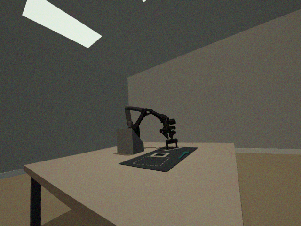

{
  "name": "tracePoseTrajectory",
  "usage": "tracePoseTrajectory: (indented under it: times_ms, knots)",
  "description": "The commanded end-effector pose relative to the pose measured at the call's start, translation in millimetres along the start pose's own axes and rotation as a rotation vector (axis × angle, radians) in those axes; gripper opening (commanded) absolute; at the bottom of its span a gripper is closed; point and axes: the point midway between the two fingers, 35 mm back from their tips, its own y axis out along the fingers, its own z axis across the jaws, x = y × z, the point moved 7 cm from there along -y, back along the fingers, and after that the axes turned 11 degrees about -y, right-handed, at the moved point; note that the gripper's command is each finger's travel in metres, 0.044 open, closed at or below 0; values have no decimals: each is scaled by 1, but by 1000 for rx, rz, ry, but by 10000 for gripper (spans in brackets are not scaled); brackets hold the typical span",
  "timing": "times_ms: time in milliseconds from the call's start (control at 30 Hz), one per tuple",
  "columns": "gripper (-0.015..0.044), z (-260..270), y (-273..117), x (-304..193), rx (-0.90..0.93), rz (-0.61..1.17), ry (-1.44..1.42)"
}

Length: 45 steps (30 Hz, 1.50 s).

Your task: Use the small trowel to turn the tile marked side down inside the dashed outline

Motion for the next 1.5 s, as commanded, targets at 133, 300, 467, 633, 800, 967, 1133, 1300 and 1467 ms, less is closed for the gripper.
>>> tracePoseTrajectory:
  times_ms: [133, 300, 467, 633, 800, 967, 1133, 1300, 1467]
  knots:
    - [300, 1, 4, -12, -45, -68, -262]
    - [300, 1, 5, -18, -79, -111, -424]
    - [300, 1, 5, -25, -118, -151, -583]
    - [300, 1, 6, -32, -162, -189, -739]
    - [300, 0, 6, -39, -212, -223, -892]
    - [300, -1, 6, -45, -267, -254, -1042]
    - [300, -2, 5, -52, -325, -279, -1181]
    - [300, -2, 5, -53, -333, -282, -1199]
    - [300, -2, 10, -50, -333, -282, -1198]
